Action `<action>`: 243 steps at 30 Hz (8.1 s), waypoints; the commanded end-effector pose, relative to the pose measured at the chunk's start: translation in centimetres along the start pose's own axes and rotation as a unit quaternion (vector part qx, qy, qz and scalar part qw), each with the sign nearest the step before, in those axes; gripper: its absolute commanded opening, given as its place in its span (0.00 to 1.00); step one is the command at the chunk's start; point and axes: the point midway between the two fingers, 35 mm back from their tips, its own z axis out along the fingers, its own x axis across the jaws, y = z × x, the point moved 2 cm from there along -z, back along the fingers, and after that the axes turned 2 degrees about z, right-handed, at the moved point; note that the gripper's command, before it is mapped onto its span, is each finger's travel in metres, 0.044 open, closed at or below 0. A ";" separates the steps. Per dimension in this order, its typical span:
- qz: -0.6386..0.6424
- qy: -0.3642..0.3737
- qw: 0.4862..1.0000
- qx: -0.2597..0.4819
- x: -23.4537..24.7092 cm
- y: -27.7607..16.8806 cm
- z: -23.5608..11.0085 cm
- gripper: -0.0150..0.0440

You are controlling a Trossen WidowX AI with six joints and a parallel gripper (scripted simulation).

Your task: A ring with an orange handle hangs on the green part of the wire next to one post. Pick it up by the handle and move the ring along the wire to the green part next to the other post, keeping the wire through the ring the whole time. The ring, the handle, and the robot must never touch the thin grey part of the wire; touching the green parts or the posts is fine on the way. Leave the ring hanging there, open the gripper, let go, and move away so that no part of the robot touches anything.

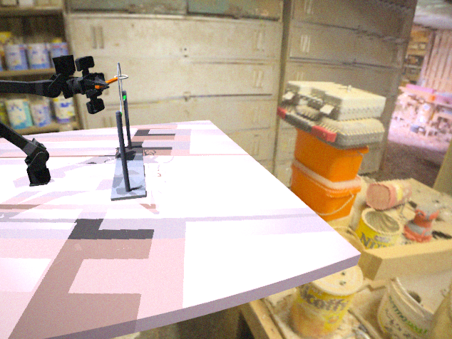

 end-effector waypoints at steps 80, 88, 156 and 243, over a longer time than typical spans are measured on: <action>0.199 0.143 0.969 -0.010 12.3 -0.9 -0.3 0.00; 0.276 0.198 0.940 0.003 14.6 0.2 -1.6 0.00; 0.536 0.379 0.753 0.045 19.8 10.1 -10.2 0.00; 0.536 0.379 0.753 0.045 18.4 9.3 -14.8 0.53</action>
